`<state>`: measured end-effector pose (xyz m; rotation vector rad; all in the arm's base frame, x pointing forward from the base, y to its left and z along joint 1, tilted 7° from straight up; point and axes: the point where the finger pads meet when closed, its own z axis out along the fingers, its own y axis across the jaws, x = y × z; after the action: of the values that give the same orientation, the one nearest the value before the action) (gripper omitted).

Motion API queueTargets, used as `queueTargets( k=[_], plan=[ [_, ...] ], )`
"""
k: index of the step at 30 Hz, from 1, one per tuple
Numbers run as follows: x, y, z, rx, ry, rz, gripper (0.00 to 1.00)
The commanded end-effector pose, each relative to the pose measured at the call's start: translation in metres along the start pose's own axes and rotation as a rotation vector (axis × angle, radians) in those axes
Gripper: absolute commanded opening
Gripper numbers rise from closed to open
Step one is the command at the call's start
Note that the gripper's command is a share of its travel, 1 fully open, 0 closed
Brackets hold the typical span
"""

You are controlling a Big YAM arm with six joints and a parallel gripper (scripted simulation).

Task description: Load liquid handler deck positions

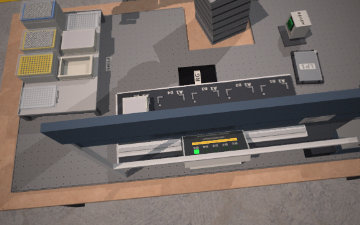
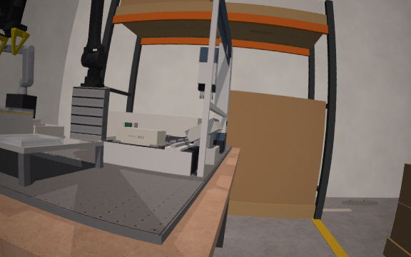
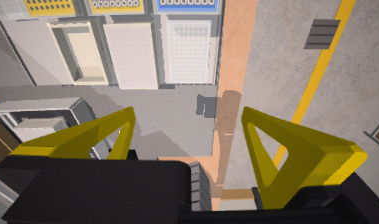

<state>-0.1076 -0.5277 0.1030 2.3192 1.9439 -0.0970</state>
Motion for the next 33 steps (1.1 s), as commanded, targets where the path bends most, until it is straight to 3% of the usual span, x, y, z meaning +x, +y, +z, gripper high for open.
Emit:
queueTargets(
  k=[1, 4, 9, 10, 14, 22, 24, 26, 27, 31, 33],
  plan=[
    [-0.004, 0.007, 0.009, 0.001, -0.005, -0.004, 1.00],
    [-0.011, 0.007, 0.009, 0.002, -0.020, -0.005, 1.00],
    [-0.004, 0.007, 0.019, 0.001, -0.005, -0.004, 1.00],
    [-0.027, 0.008, 0.002, 0.002, -0.056, -0.008, 1.00],
    [-0.005, 0.007, 0.027, 0.001, -0.006, -0.005, 1.00],
    [-0.011, 0.007, 0.036, 0.001, -0.020, -0.005, 1.00],
    [-0.004, 0.007, 0.044, 0.001, -0.004, -0.004, 1.00],
    [-0.004, 0.007, 0.044, 0.001, -0.004, -0.004, 1.00],
    [-0.022, 0.007, 0.032, 0.002, -0.042, -0.007, 1.00],
    [-0.004, 0.007, 0.052, 0.001, -0.006, -0.004, 1.00],
    [-0.006, 0.007, 0.055, 0.001, -0.009, -0.004, 1.00]
  ],
)
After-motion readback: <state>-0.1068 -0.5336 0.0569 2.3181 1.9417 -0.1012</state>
